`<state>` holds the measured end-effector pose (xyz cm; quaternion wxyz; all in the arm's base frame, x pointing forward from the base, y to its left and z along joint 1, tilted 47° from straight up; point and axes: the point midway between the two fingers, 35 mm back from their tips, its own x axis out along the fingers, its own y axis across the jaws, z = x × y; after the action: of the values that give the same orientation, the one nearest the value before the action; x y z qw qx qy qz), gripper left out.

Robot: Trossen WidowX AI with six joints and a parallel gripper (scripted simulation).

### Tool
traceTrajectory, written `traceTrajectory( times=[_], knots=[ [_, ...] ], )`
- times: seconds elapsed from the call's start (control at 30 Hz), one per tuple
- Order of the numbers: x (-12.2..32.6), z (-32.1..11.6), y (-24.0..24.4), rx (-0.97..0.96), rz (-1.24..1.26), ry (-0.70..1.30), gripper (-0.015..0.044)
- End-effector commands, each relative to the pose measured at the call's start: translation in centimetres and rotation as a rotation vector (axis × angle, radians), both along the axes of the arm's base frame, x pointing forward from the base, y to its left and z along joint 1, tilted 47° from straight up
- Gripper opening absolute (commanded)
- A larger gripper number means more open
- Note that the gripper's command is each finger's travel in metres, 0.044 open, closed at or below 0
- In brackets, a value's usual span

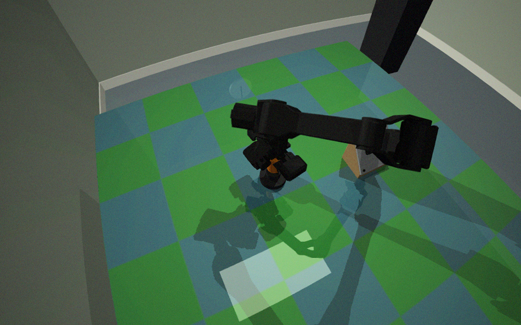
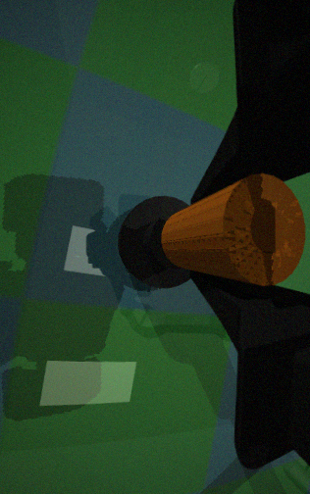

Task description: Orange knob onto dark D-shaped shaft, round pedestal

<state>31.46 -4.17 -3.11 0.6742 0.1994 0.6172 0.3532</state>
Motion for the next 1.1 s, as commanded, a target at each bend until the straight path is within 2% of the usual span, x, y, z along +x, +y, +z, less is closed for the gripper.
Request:
traceTrajectory(
  times=[0.0,0.3,0.53,1.07],
  knots=[
    [0.1,0.04,0.02,0.0,-0.003,-0.004,0.0],
    [0.31,0.47,-0.21,0.0,0.003,-0.01,0.0],
    [0.37,0.43,-0.28,0.002,0.142,-0.155,0.0],
    [0.18,0.04,0.0,0.002,0.142,-0.155,0.0]
  ],
)
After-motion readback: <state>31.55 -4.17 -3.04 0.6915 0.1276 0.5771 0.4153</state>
